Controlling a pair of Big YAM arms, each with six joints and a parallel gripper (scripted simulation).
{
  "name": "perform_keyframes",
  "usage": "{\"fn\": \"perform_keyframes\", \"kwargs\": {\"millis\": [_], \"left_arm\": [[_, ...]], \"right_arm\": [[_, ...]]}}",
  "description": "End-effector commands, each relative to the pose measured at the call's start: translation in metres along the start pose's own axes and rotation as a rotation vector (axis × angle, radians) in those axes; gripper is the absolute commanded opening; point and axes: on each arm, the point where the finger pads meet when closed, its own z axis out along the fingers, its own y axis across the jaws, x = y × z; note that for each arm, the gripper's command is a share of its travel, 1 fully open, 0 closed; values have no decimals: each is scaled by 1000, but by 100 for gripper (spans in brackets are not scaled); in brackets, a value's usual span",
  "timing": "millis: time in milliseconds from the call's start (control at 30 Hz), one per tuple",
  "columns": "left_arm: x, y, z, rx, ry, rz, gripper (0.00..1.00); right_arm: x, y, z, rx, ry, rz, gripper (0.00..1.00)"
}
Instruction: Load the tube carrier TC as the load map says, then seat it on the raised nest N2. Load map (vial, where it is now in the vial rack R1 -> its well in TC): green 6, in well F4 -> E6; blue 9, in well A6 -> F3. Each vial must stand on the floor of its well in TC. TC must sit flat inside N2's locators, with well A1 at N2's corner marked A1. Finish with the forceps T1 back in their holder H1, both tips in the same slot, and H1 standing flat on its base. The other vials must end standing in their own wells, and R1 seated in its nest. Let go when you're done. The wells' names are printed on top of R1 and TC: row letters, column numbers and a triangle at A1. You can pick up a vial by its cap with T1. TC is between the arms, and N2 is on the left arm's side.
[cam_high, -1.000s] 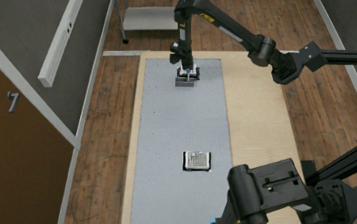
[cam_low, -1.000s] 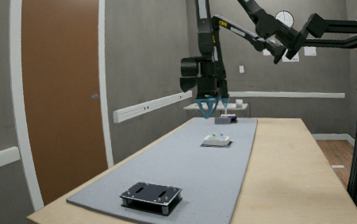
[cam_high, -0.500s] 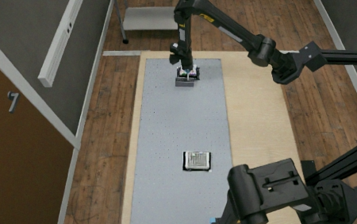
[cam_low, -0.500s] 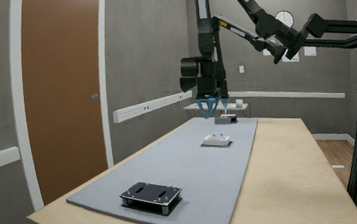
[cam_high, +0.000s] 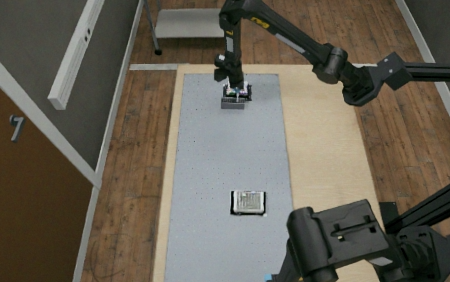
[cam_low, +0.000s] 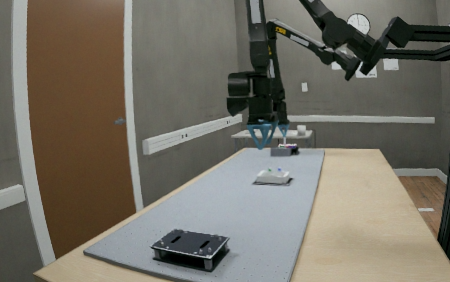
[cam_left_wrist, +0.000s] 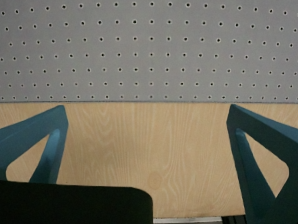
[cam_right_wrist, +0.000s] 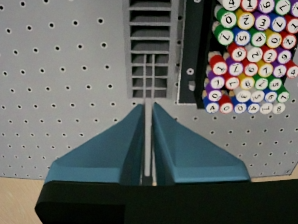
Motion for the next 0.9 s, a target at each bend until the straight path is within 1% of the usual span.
{"fn": "perform_keyframes", "kwargs": {"millis": [0, 867], "left_arm": [[0, 0, 0, 1, -2, 4, 100], [0, 0, 0, 1, -2, 4, 100]], "right_arm": [[0, 5, 16, -12, 6, 5, 7], [-1, 5, 23, -12, 6, 5, 7]]}}
